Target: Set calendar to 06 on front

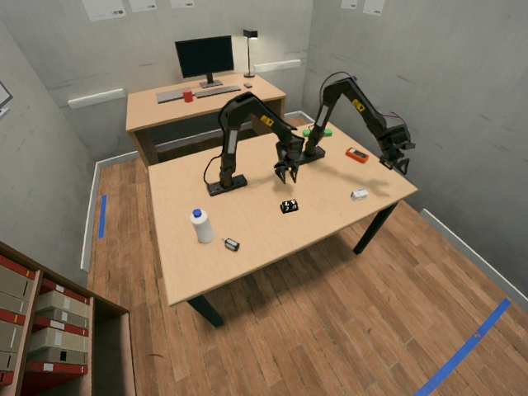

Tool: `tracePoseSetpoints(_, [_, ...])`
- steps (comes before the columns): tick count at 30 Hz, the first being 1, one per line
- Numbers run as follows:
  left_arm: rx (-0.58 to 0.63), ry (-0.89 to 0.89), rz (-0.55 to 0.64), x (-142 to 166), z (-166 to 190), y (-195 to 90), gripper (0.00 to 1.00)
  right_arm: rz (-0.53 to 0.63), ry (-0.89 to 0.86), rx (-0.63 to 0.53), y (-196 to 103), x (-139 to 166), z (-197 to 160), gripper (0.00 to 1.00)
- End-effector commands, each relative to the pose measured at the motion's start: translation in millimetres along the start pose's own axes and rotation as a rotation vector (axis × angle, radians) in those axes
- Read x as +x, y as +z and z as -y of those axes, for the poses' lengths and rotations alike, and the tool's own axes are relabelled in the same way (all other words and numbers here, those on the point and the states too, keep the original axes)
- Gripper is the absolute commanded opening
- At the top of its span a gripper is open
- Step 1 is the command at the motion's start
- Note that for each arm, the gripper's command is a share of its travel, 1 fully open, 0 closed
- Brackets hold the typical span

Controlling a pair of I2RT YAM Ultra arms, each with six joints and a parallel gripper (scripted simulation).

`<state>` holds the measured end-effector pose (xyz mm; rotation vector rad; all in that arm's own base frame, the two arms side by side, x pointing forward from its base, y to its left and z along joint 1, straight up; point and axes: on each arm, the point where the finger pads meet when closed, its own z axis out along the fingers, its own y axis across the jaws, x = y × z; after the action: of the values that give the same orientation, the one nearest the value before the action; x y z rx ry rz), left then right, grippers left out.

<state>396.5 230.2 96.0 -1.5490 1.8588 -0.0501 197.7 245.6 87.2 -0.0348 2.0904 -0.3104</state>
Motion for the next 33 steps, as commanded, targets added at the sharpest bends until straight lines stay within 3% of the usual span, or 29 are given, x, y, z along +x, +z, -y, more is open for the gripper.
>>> tracePoseSetpoints(1, [0.014, -0.002, 0.014, -5, 5, -3, 1.00, -0.116, -0.193, -0.066, 11, -2, -15, 0.55])
tracePoseSetpoints(4, [0.014, -0.002, 0.014, -5, 5, -3, 1.00, -0.132, -0.213, -0.068, 13, -3, -15, 0.55])
tracePoseSetpoints(13, [0.002, 0.012, 0.003, -2, 2, -4, 1.00, -0.313, -0.487, -0.136, 29, 0, -16, 0.55])
tracePoseSetpoints(22, [0.021, 0.103, -0.025, 13, 20, -25, 1.00, -0.461, -0.723, -0.253, 38, 2, -12, 0.55])
tracePoseSetpoints(26, [0.052, 0.235, -0.071, 40, 39, -55, 1.00, -0.523, -0.836, -0.339, 41, 2, -10, 0.55])
tracePoseSetpoints(33, [0.191, 0.540, -0.146, 104, 76, -144, 1.00, -0.598, -0.980, -0.482, 48, 0, -8, 0.55])
